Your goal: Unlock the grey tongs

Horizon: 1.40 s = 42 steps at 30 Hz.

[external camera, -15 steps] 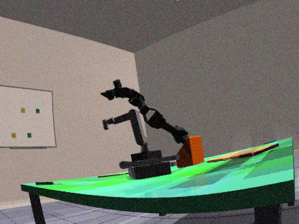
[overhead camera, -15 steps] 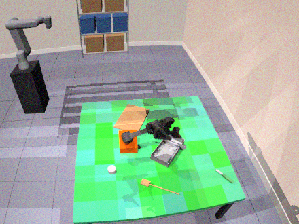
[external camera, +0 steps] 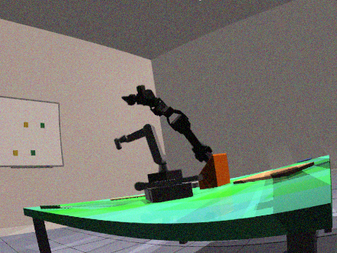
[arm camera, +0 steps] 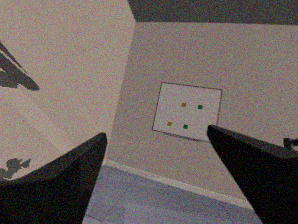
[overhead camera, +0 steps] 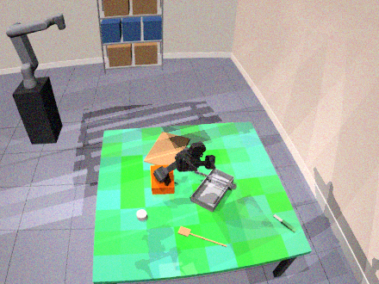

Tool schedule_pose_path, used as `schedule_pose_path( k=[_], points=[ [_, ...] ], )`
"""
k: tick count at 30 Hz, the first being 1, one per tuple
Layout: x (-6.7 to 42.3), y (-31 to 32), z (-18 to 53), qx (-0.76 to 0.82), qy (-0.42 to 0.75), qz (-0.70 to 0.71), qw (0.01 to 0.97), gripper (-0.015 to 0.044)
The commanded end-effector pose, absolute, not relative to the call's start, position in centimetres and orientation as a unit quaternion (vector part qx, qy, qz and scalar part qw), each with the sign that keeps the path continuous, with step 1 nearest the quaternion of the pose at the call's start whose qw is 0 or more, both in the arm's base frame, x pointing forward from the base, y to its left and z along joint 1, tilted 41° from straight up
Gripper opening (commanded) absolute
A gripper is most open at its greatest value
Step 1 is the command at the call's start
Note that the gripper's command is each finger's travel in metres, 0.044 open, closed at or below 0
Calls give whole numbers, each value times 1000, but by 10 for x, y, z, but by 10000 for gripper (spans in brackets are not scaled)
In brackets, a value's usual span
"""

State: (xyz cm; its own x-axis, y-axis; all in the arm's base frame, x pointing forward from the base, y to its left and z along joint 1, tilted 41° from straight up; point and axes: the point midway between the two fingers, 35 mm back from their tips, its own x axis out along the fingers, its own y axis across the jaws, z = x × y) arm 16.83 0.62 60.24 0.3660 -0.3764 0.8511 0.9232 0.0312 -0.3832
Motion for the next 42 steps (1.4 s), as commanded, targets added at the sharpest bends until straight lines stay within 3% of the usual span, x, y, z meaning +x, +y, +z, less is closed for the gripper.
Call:
schedule_pose_path(
  k=[1, 13, 25, 32, 42],
  points=[
    [126, 4, 617, -464, -317, -501, 658, 440],
    [50, -29, 633, -394, -366, -542, 646, 440],
    [-11, -153, 612, -286, -297, -626, 661, 440],
    [7, -237, 572, -237, -185, -649, 699, 440],
    [88, -306, 499, -212, -8, -602, 770, 440]
  ],
)
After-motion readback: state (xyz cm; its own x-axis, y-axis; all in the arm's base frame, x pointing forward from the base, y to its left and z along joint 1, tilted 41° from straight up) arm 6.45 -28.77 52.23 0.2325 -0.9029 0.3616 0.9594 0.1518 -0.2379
